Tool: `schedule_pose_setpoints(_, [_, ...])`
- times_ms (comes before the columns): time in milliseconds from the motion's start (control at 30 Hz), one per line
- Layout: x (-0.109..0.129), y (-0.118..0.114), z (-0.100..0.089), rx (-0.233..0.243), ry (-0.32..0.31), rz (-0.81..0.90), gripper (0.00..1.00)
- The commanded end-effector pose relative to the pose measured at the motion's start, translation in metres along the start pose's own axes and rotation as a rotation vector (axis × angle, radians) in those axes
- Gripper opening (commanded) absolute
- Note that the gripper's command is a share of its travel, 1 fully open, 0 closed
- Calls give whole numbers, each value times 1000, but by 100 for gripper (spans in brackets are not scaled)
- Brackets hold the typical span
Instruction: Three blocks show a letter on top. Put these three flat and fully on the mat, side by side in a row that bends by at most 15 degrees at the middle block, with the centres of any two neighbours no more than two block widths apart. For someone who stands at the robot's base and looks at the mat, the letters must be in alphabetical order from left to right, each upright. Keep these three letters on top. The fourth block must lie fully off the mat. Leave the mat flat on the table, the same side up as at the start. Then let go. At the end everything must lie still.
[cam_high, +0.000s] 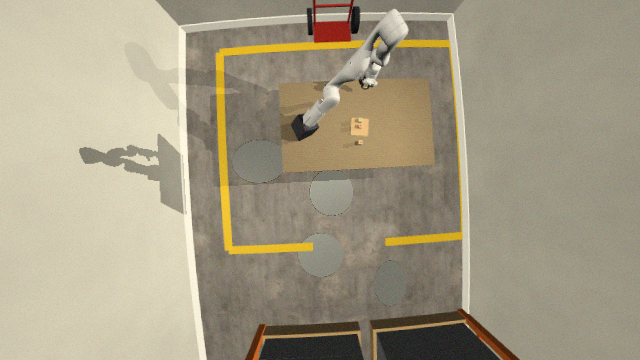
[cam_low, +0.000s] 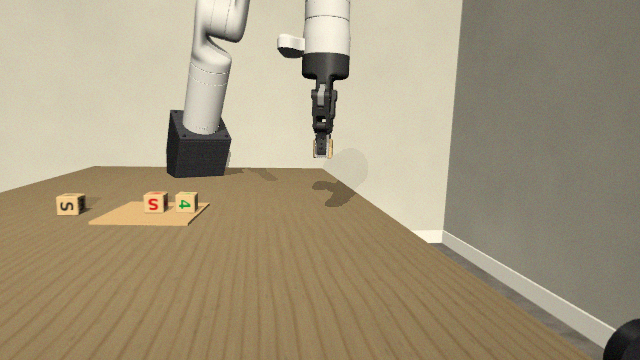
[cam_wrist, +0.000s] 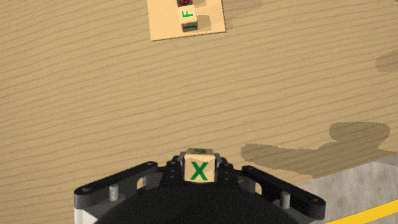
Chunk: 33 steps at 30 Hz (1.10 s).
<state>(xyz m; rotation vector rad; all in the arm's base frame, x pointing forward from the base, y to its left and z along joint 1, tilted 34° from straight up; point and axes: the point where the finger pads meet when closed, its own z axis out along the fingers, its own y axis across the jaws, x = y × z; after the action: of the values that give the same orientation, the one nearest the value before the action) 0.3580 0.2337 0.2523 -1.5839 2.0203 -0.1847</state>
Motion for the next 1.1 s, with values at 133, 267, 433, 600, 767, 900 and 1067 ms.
schedule_pose_setpoints(133, [0, 0, 0, 1, -1, 0, 26])
schedule_pose_setpoints(267, [0, 0, 0, 1, -1, -1, 26])
schedule_pose_setpoints(433, [0, 0, 0, 1, -1, -3, 26])
schedule_pose_setpoints(600, [1, 0, 0, 1, -1, -7, 26])
schedule_pose_setpoints(767, [2, 0, 0, 0, 0, -14, 26])
schedule_pose_setpoints(900, [3, 0, 0, 0, 0, -18, 26])
schedule_pose_setpoints(1067, [5, -1, 0, -1, 0, -30, 26])
